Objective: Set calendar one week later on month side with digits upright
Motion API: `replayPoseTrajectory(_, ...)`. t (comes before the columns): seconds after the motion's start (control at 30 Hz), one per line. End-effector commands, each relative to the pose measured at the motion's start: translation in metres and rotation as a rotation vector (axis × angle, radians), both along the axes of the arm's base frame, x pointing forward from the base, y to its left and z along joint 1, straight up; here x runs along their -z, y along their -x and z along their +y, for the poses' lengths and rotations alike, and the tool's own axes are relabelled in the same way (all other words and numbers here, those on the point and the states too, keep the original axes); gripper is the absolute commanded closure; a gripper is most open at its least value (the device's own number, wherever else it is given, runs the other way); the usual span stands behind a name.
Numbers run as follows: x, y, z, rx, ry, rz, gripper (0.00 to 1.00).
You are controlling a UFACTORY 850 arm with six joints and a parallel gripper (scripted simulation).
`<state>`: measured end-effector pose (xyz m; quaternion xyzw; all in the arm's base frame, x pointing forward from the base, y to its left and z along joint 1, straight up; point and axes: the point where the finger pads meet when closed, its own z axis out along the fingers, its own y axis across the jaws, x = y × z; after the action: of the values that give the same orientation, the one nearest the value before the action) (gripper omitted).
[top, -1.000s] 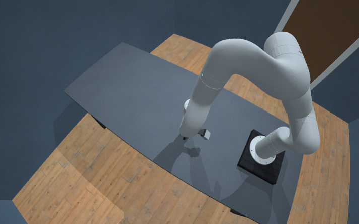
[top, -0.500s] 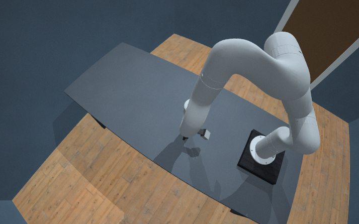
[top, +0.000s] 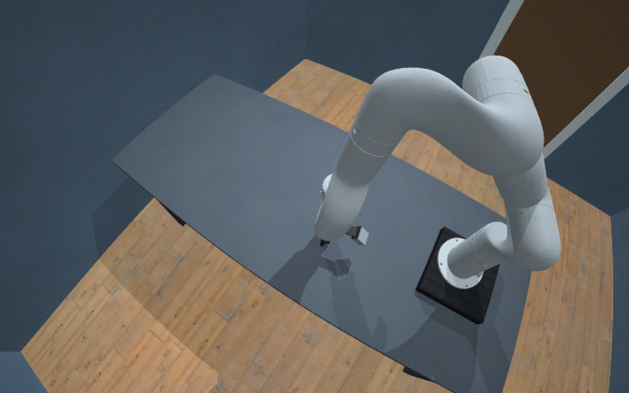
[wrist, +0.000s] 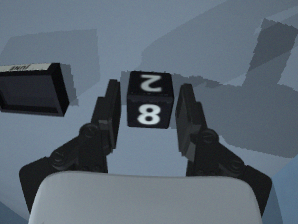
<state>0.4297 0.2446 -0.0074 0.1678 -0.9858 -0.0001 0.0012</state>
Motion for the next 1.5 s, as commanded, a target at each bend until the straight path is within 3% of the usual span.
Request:
replayPoseTrajectory(0.0,-0.002,-0.001,0.0,0.0,-0.001,-0.002,0.53)
replayPoseTrajectory(0.2,-0.015,-0.001,0.0,0.0,-0.001,-0.002,0.53)
replayPoseTrajectory(0.53,-0.066,-0.001,0.0,0.0,-0.001,-0.002,0.53)
replayPoseTrajectory(0.97,-0.091,-0.001,0.0,0.0,-0.001,-0.002,0.53)
replayPoseTrajectory(1.0,-0.091,-0.001,0.0,0.0,-0.001,-0.002,0.0)
replayPoseTrajectory(1.47,-0.091,-0.001,0.0,0.0,-0.001,-0.002,0.0)
